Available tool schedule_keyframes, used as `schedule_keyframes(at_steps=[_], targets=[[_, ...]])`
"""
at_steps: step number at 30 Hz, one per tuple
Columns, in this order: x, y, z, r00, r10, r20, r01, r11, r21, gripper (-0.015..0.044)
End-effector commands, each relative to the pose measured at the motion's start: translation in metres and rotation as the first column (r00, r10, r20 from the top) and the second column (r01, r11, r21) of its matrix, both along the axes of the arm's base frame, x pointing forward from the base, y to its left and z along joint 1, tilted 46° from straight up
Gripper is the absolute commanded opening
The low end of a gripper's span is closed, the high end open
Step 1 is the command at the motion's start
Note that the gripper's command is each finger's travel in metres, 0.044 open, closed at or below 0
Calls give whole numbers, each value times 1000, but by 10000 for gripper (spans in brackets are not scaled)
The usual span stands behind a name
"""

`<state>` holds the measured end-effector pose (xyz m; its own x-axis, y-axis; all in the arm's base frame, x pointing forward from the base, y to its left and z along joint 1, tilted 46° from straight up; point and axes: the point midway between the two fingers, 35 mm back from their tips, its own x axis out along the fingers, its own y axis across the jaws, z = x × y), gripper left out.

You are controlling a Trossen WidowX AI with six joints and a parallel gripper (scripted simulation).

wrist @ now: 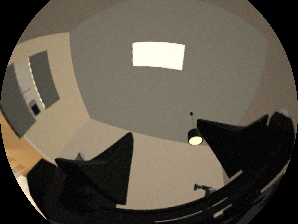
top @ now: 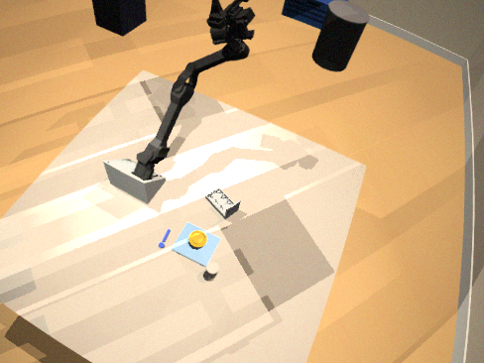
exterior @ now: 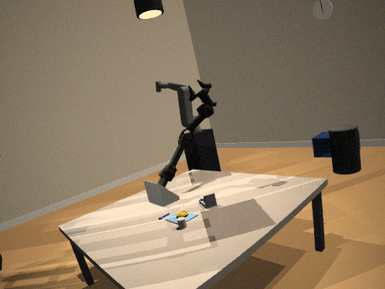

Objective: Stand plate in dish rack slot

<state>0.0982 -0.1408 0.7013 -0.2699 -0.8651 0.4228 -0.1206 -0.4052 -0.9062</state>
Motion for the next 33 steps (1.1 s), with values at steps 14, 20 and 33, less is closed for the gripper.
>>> schedule_keyframes(at_steps=[14, 20, 33], targets=[[51, -1, 10, 908, -154, -390, 146, 988, -50, 400], [78, -3, 11, 803, -225, -552, 205, 974, -99, 400], [136, -11, 5, 475, -371, -798, 300, 921, -249, 400]])
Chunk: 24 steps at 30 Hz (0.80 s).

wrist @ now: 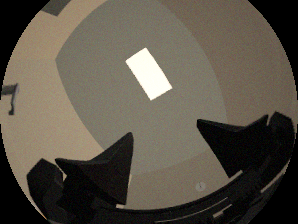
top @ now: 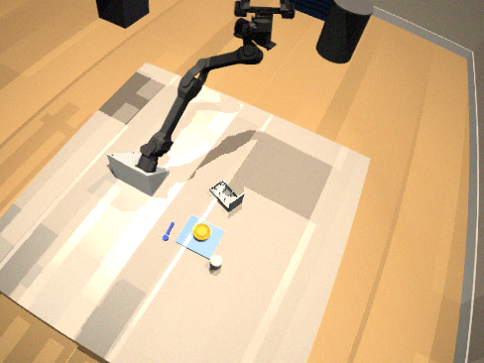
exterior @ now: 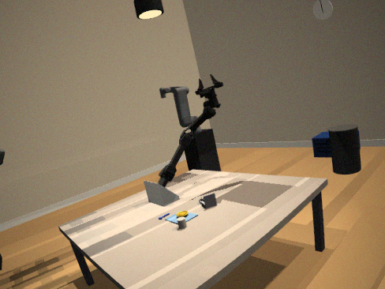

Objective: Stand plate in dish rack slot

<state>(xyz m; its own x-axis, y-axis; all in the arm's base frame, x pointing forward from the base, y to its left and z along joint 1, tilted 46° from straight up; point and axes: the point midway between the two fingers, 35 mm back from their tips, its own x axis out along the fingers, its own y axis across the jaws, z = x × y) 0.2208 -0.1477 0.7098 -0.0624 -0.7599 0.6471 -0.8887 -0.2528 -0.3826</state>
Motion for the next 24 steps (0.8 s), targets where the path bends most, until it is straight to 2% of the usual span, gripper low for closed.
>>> schedule_keyframes(at_steps=[1, 12, 18, 24], targets=[[18, -5, -4, 992, -59, -116, 56, 998, -24, 400], [69, -17, -19, 887, -204, -416, 167, 978, -122, 400], [88, -24, -28, 818, -258, -514, 197, 965, -172, 400], [118, -30, -43, 690, -324, -648, 216, 946, -243, 400]])
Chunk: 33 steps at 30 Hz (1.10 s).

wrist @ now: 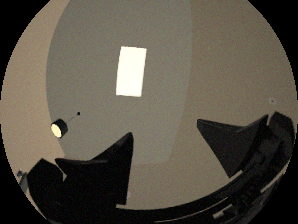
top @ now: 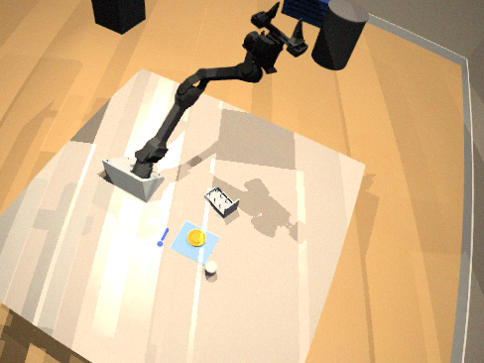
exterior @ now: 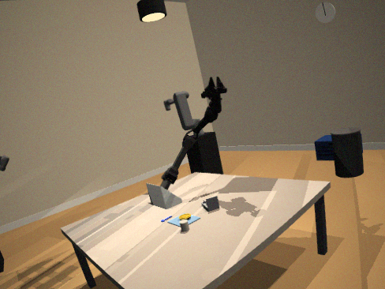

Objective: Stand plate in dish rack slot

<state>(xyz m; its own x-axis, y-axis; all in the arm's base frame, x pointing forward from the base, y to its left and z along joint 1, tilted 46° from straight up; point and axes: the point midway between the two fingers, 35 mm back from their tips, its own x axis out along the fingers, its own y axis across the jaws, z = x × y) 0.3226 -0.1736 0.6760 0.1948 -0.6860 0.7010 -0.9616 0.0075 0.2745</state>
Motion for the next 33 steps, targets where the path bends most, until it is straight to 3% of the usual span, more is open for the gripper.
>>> schedule_keyframes(at_steps=[1, 15, 33], targets=[[21, -5, -12, 992, -38, -122, 35, 999, -24, 400], [85, -23, -60, 828, -192, -527, 127, 979, -158, 400], [159, -44, -152, 389, -350, -852, 34, 930, -367, 400]])
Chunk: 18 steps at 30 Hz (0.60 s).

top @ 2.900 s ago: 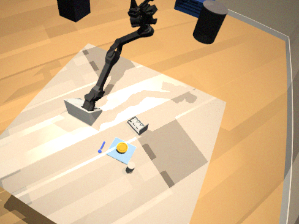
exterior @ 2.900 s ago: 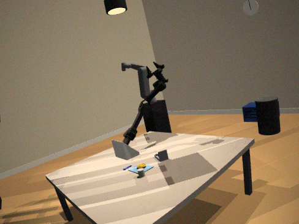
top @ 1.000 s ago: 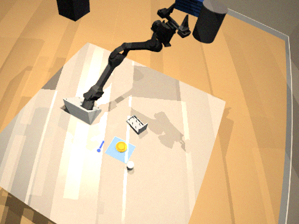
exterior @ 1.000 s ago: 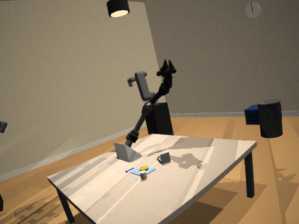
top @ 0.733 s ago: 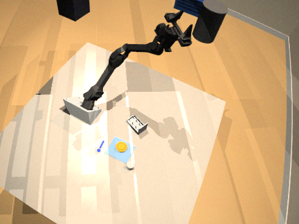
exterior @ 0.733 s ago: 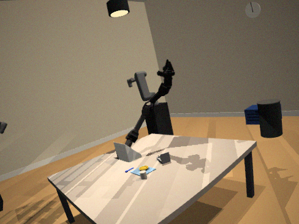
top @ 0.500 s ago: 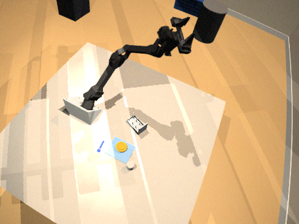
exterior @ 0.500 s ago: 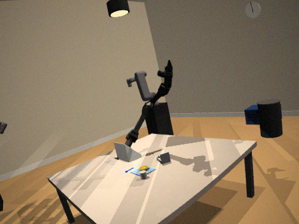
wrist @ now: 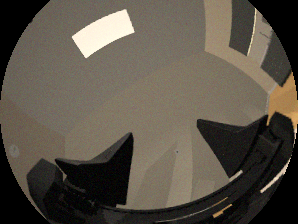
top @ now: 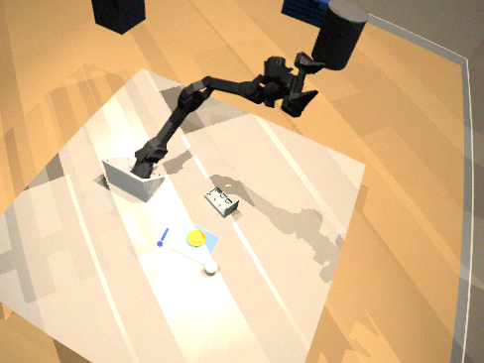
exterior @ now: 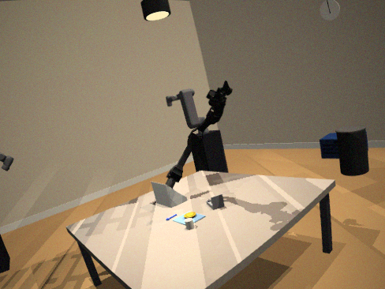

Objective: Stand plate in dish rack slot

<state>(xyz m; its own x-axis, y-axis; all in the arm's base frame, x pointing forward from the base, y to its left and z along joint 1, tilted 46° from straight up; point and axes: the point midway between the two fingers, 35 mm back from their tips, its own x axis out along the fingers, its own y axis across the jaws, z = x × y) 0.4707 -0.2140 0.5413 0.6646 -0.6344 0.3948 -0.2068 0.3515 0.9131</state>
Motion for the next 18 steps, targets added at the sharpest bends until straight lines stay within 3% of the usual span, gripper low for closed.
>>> schedule_keyframes(at_steps=[1, 18], targets=[[14, -5, -24, 992, -5, -126, 0, 999, -34, 400], [55, -19, -137, 778, -13, -628, -115, 980, -163, 400]])
